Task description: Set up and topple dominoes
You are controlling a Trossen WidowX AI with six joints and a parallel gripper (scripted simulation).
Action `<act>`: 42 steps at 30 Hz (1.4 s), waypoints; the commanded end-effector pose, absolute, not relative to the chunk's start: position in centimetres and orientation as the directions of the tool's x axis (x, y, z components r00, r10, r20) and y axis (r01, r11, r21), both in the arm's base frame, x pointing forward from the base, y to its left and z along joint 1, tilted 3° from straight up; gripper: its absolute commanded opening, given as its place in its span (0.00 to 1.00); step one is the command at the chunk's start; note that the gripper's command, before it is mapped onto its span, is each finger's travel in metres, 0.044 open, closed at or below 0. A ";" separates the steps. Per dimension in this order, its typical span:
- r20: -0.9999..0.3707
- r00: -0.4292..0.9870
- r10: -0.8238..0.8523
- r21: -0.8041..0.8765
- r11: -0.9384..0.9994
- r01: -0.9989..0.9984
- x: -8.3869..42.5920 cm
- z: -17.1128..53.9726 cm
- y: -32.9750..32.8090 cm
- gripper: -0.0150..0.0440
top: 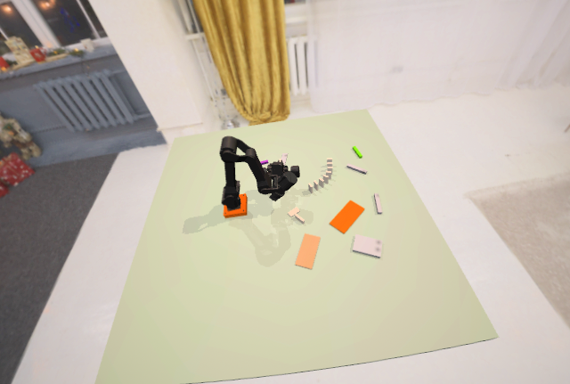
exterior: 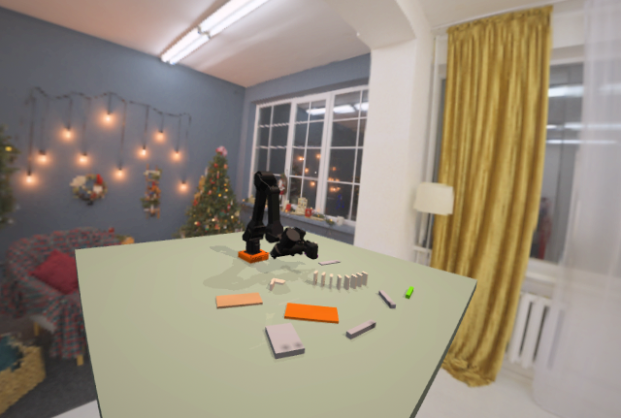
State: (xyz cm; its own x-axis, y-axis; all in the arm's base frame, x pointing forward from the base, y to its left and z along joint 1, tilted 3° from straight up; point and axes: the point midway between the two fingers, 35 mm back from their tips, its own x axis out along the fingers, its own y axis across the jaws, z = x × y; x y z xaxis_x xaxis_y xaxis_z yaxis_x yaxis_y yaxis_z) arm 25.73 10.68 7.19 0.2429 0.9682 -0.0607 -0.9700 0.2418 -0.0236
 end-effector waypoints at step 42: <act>-0.062 0.243 0.968 -0.014 0.243 -0.970 24.4 1.3 10.9 0.60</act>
